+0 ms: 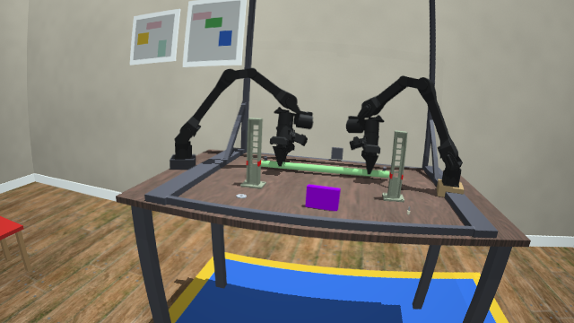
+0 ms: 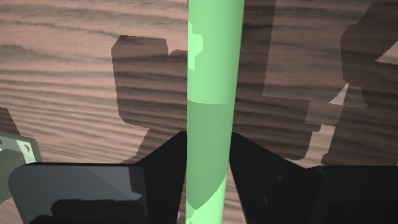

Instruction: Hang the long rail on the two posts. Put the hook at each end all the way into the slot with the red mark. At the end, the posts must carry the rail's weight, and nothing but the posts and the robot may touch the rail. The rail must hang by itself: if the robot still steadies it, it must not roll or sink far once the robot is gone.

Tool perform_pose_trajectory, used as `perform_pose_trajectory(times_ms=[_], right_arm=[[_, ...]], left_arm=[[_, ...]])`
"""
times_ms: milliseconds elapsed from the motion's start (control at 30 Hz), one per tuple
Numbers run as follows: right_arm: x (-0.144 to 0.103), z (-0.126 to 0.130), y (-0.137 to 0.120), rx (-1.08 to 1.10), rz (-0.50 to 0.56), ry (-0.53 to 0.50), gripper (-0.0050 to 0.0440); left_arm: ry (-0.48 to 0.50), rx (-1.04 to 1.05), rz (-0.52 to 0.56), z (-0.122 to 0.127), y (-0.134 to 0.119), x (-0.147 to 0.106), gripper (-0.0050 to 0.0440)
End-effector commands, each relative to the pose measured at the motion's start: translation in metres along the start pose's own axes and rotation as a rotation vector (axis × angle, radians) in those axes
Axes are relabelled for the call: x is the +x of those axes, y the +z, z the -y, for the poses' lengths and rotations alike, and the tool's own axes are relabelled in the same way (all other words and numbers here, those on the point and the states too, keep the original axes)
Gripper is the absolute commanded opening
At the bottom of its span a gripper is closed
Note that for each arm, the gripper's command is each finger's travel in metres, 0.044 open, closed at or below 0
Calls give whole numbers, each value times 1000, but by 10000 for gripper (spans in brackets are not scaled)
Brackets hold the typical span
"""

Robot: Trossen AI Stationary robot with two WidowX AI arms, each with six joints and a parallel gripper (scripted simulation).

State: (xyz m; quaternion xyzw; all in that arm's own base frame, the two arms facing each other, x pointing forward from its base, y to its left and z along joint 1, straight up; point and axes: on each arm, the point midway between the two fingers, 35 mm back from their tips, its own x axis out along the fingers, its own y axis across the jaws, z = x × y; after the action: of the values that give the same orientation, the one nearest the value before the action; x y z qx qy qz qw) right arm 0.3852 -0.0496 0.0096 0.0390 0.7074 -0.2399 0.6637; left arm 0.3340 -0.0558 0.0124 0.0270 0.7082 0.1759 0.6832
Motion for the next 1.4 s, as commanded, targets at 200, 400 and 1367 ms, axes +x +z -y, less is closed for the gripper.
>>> perform_pose_trajectory(times_ms=[200,400,1367], right_arm=[[-17,3,3,8,33,15,-50],[-20,3,3,8,33,15,-50],[-65,16,2,8,33,15,-50]], left_arm=[[-17,-7,31,-1,4,-15,-50],[-17,-7,31,-2,4,-19,-50],[-17,-7,32,-14,2,-61,-50]])
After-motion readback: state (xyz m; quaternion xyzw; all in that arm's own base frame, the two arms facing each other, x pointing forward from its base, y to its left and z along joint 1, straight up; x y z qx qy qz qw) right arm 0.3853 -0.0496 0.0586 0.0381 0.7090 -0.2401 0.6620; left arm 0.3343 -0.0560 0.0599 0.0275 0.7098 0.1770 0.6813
